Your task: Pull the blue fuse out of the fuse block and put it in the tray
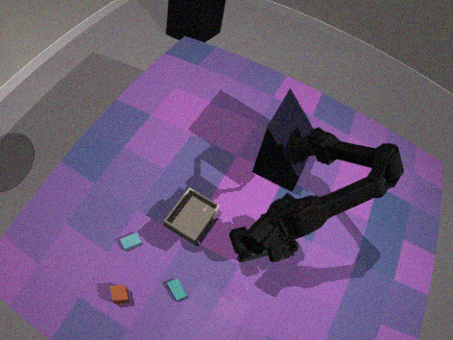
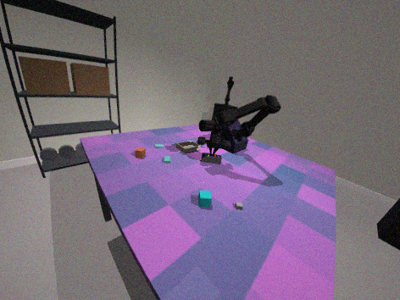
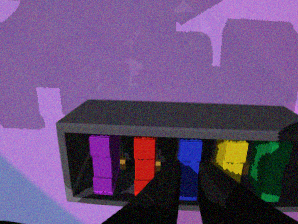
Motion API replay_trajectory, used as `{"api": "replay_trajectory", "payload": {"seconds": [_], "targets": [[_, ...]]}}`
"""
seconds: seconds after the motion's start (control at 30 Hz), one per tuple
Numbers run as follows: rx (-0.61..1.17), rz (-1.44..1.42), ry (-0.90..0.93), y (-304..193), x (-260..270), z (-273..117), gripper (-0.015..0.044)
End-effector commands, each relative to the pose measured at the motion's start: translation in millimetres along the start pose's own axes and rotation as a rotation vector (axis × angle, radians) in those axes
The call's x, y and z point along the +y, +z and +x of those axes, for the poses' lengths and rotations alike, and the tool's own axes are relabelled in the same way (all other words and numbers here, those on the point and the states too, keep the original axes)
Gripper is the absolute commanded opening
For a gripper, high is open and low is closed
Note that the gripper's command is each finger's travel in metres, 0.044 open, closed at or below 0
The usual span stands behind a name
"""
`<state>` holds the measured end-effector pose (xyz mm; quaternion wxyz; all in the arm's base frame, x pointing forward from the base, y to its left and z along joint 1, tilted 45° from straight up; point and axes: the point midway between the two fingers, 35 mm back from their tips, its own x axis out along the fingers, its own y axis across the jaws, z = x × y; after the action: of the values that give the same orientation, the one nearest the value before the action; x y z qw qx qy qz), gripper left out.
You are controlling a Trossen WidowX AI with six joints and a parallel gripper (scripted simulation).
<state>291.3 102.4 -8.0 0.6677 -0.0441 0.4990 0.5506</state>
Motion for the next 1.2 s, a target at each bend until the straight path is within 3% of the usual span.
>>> {"api": "replay_trajectory", "payload": {"seconds": [0.0,1.17], "targets": [[0.000,-0.001,0.000,0,0,-2,0.0000],[-0.002,0.000,0.000,0,-1,-19,0.0000]]}}
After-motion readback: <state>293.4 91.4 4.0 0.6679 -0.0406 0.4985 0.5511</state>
